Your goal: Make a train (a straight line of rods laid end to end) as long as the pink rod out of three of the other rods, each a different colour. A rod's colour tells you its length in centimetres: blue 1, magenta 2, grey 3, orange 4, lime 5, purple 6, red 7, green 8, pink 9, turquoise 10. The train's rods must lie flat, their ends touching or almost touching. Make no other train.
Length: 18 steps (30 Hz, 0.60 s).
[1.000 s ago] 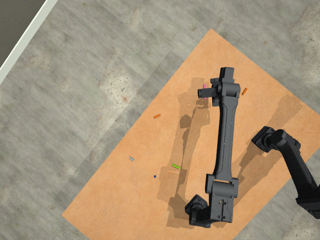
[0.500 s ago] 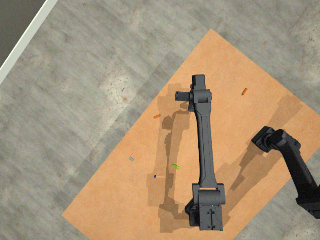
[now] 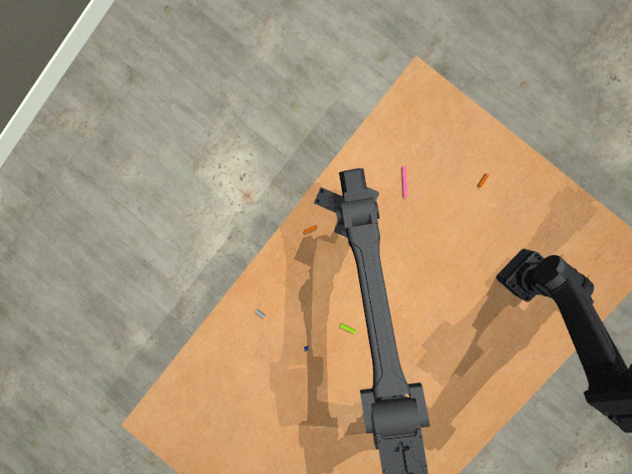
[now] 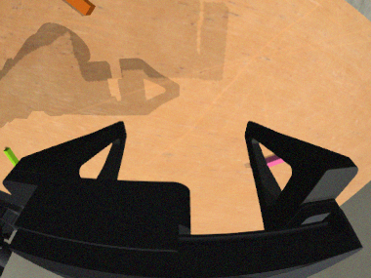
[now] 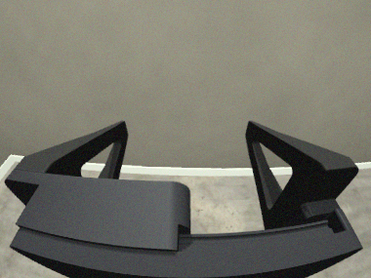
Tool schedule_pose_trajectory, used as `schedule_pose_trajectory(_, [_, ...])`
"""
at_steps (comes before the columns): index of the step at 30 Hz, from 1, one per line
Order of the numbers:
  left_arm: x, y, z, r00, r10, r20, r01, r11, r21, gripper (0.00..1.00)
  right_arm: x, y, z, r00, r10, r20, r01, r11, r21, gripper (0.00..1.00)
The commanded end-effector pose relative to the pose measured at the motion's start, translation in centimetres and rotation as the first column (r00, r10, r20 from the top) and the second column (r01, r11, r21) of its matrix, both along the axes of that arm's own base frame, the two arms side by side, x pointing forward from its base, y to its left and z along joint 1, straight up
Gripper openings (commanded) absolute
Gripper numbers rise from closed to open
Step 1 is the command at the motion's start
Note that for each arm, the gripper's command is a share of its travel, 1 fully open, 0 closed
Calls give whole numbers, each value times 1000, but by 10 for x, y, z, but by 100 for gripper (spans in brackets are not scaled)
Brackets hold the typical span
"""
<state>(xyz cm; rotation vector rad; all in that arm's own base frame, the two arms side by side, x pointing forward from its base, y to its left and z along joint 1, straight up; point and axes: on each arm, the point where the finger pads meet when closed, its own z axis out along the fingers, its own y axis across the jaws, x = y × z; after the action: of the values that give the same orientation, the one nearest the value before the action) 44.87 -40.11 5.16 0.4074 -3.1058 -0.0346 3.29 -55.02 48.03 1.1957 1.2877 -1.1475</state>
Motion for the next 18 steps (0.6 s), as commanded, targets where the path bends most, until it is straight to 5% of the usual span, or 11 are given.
schedule_pose_trajectory(1, [23, 27, 24, 986, -156, 49, 158, 986, -45, 100, -8, 6, 20, 1000, -16, 16, 17, 998, -53, 100])
schedule_pose_trajectory(7, [31, 60, 22, 965, -258, 52, 260, 965, -39, 100, -8, 6, 20, 1000, -16, 16, 17, 998, -53, 100])
schedule_pose_trajectory(11, [39, 41, 41, 954, -283, 99, 290, 956, -55, 100, -8, 6, 20, 1000, -16, 16, 17, 998, -53, 100])
schedule_pose_trajectory(18, [42, 55, 25, 963, -264, 58, 266, 963, -38, 100, -8, 6, 20, 1000, -16, 16, 17, 998, -53, 100])
